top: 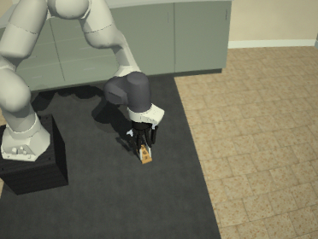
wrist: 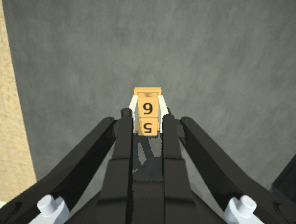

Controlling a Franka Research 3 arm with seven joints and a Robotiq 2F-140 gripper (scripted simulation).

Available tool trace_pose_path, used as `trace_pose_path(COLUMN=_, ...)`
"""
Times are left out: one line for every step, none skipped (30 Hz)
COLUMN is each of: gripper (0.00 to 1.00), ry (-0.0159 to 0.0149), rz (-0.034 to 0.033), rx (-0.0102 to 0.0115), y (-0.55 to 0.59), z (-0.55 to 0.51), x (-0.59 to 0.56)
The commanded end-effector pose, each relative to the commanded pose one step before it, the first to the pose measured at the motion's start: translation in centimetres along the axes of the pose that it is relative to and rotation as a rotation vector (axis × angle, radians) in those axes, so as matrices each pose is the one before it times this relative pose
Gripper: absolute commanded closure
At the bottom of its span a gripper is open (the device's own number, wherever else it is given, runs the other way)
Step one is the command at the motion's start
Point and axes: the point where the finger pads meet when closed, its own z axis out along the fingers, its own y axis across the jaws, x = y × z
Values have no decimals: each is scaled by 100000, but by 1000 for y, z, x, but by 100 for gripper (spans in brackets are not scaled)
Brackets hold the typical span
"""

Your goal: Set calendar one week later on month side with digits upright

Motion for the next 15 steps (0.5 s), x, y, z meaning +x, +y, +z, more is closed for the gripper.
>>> trace_pose_path(gripper=83, ry=134, rz=-318, rx=301, y=-118, z=13, x=-15)
trace_pose_path(gripper=83, ry=0, rz=0, rx=0, y=0, z=0, x=0)
trace_pose_path(gripper=83, ry=0, rz=0, rx=0, y=0, z=0, x=0)
trace_pose_path(gripper=83, ry=0, rz=0, rx=0, y=0, z=0, x=0)
trace_pose_path(gripper=80, ry=0, rz=0, rx=0, y=0, z=0, x=0)
trace_pose_path(gripper=80, ry=0, rz=0, rx=0, y=0, z=0, x=0)
trace_pose_path(gripper=80, ry=0, rz=0, rx=0, y=0, z=0, x=0)
trace_pose_path(gripper=78, ry=0, rz=0, rx=0, y=0, z=0, x=0)
trace_pose_path(gripper=78, ry=0, rz=0, rx=0, y=0, z=0, x=0)
trace_pose_path(gripper=78, ry=0, rz=0, rx=0, y=0, z=0, x=0)
trace_pose_path(gripper=76, ry=0, rz=0, rx=0, y=0, z=0, x=0)
trace_pose_path(gripper=76, ry=0, rz=0, rx=0, y=0, z=0, x=0)
trace_pose_path(gripper=76, ry=0, rz=0, rx=0, y=0, z=0, x=0)
trace_pose_path(gripper=76, ry=0, rz=0, rx=0, y=0, z=0, x=0)
trace_pose_path(gripper=76, ry=0, rz=0, rx=0, y=0, z=0, x=0)
